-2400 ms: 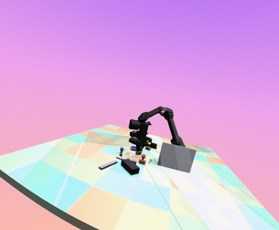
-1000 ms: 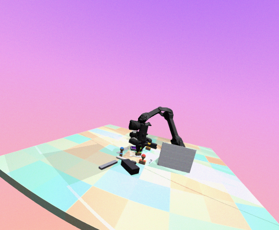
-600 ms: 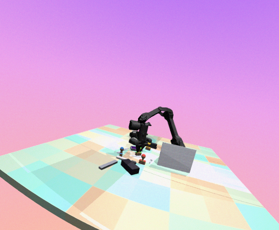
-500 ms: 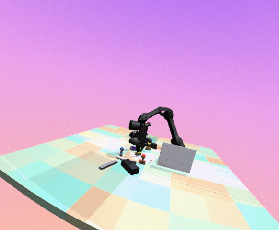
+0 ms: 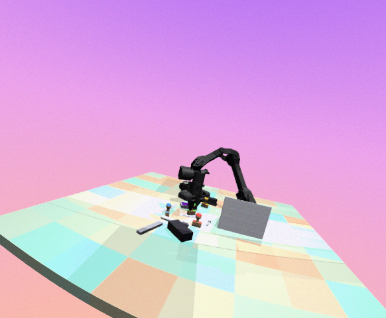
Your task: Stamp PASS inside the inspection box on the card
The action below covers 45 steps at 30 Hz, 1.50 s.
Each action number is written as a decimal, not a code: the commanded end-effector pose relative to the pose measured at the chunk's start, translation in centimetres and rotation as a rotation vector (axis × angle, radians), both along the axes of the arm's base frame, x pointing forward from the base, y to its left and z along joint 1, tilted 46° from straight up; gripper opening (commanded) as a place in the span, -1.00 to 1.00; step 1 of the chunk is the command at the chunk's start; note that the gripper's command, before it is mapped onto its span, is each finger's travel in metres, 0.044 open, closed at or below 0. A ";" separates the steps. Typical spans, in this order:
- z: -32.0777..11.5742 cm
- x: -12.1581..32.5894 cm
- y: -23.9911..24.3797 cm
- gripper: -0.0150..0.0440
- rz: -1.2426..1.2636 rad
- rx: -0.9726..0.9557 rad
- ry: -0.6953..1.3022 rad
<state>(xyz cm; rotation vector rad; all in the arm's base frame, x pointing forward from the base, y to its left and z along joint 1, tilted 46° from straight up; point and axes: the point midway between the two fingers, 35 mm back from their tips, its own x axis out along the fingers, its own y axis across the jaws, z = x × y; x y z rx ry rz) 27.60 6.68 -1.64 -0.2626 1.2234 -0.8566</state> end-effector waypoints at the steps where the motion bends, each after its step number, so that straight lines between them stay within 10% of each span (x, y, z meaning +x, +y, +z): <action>1: -0.2 0.0 -0.2 -0.49 0.000 -0.007 0.002; 45: 1.9 -0.1 2.1 -0.49 0.001 -0.004 0.003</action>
